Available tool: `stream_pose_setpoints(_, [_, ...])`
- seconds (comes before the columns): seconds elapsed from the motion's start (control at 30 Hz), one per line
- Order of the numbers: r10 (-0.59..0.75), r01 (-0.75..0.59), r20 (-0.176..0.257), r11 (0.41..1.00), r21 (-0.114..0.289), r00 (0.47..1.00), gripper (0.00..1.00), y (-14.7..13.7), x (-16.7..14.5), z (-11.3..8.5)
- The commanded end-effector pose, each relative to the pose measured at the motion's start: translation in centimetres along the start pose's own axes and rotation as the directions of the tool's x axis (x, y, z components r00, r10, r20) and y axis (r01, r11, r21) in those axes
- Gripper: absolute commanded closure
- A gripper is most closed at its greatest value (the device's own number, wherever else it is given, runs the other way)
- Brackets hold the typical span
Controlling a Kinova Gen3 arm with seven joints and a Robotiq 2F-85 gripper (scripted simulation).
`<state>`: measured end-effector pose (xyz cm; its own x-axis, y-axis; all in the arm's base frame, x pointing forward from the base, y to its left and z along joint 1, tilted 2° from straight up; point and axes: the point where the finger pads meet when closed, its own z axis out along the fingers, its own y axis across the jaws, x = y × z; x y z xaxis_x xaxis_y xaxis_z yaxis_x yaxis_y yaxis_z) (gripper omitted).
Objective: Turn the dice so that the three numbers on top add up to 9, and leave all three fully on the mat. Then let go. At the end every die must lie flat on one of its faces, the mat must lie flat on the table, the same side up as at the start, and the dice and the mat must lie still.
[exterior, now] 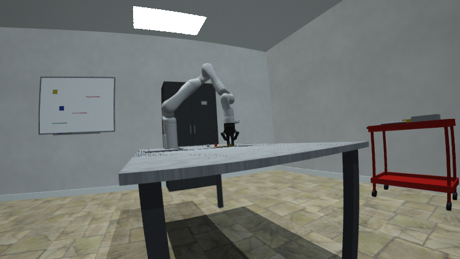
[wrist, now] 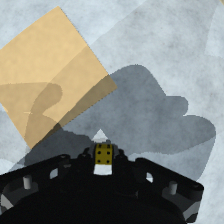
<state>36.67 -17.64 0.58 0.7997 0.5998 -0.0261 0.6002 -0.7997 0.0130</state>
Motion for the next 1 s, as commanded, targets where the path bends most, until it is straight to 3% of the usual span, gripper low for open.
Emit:
stream_pose_setpoints(0.0, [0.0,0.0,-0.001,1.0,-0.001,1.0,0.85,0.0,0.0,0.0])
stream_pose_setpoints(0.57, [0.0,0.0,-0.001,1.0,-0.001,1.0,0.85,0.0,0.0,-0.3])
stream_pose_setpoints(0.77, [0.0,0.0,-0.001,1.0,-0.001,1.0,0.85,0.0,0.0,-2.7])
stream_pose_setpoints(0.83, [0.0,0.0,-0.001,1.0,-0.001,1.0,0.85,0.0,0.0,-2.7])
stream_pose_setpoints(0.97, [0.0,0.0,-0.001,1.0,-0.001,1.0,0.85,0.0,0.0,-5.4])
